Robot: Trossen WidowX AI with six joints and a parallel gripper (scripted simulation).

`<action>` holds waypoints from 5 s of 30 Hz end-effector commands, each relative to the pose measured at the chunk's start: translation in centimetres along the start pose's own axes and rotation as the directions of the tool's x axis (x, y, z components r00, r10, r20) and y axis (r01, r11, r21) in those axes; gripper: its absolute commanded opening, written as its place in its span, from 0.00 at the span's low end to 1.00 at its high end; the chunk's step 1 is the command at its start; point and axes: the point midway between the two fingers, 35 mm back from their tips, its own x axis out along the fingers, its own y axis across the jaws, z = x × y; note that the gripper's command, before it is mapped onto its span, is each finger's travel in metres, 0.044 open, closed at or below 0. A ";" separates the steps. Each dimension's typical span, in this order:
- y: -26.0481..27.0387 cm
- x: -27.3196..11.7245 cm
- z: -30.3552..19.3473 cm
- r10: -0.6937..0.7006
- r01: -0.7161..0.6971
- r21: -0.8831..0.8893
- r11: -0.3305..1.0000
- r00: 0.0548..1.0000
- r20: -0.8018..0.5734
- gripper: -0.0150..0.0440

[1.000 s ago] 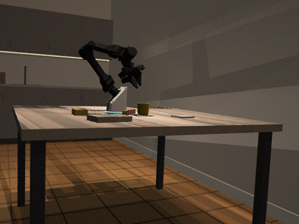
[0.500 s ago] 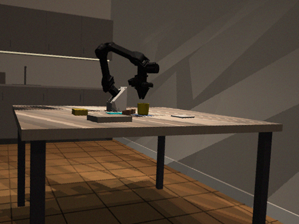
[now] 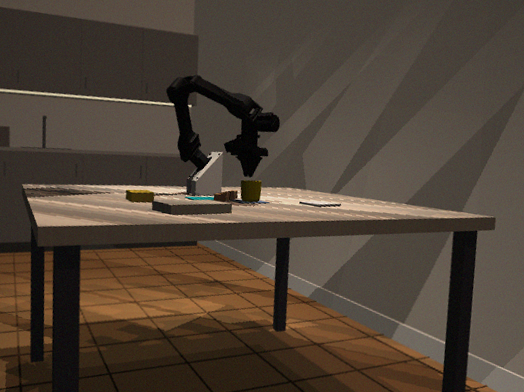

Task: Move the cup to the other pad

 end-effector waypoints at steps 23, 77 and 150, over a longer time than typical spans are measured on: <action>-0.2 4.3 0.0 -0.001 0.001 -0.012 1.000 1.000 0.008 0.54; -0.8 -0.5 -0.2 -0.001 0.001 -0.012 1.000 1.000 0.006 0.25; -6.6 -0.1 7.6 -0.005 0.005 -0.016 1.000 1.000 0.011 0.25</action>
